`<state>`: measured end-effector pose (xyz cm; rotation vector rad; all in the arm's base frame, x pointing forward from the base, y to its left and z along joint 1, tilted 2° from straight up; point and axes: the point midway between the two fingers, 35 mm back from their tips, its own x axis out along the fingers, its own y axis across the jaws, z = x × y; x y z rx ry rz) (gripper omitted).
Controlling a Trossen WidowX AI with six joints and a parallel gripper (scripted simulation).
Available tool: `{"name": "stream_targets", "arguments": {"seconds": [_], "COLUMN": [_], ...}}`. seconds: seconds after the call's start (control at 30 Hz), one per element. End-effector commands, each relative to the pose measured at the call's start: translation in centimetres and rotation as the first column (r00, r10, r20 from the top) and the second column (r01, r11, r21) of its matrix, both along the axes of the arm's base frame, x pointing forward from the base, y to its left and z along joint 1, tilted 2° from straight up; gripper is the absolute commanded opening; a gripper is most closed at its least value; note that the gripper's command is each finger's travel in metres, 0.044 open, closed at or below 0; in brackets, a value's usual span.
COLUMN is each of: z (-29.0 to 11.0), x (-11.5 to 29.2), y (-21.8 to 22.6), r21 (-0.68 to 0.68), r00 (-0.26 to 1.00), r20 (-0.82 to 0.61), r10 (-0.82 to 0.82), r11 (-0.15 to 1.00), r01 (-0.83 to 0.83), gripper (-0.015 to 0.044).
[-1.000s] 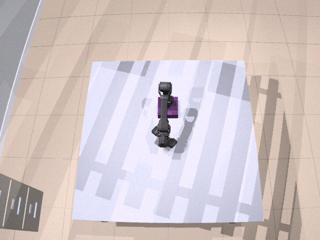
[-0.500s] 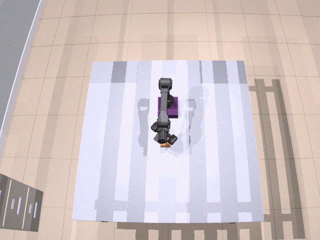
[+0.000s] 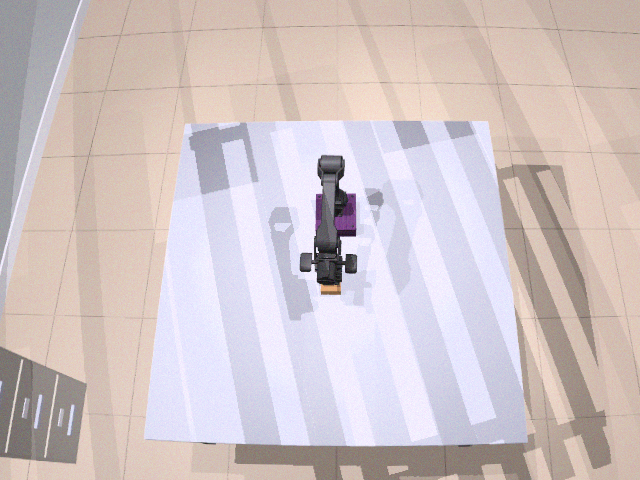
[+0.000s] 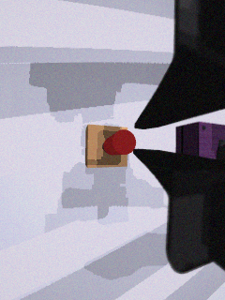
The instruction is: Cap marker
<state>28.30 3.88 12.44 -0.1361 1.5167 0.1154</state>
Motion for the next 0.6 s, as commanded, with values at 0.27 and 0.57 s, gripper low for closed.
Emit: {"name": "stream_targets", "arguments": {"seconds": [0.27,0.57], "z": [0.32,-0.61], "x": [0.07,0.13], "y": [0.1,0.09], "r21": [0.003,0.003], "r00": [0.999,0.999], "r20": [0.006,0.006], "r10": [0.037,0.037], "r11": [0.999,0.999], "r01": [-0.037,-0.037], "gripper": [0.0,0.0]}}
